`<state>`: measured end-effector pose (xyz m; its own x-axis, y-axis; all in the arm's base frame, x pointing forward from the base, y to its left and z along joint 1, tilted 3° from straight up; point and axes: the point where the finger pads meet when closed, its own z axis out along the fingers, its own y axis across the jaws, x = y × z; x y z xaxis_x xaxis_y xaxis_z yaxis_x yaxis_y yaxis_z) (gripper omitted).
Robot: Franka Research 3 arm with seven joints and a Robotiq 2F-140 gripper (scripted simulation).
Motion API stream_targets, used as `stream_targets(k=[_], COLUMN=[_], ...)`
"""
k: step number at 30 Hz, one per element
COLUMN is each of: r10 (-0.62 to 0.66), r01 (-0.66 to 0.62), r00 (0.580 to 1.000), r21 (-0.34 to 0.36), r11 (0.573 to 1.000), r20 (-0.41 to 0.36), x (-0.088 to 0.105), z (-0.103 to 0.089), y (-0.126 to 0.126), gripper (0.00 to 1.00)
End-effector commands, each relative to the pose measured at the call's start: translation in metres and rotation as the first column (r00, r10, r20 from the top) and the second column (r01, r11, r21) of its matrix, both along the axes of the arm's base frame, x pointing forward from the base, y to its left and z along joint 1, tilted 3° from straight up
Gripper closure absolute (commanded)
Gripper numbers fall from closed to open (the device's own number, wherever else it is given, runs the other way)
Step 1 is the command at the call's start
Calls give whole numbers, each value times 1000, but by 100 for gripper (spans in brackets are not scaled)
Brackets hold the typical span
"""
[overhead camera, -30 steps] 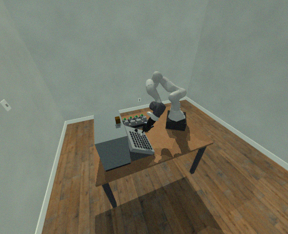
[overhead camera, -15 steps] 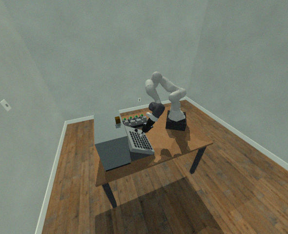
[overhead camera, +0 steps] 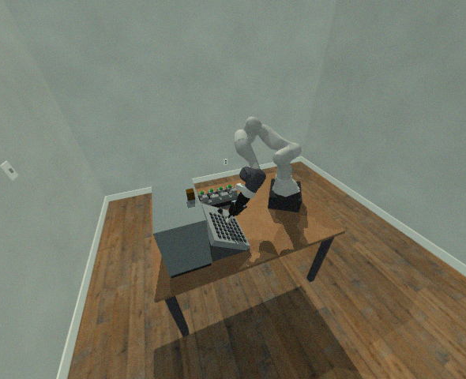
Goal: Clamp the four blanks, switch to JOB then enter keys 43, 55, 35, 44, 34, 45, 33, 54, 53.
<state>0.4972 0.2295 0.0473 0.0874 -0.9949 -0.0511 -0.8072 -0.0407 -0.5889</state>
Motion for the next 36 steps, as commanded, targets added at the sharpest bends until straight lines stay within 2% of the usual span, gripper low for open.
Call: stream_targets(k=[1, 36], r10=[9, 9], r01=[-9, -9], r00=[1000, 1000], r21=[-1, -1], r11=[1000, 1000], r20=[1, 1], x=[0, 4], z=[0, -6], y=[2, 2], gripper=[100, 100])
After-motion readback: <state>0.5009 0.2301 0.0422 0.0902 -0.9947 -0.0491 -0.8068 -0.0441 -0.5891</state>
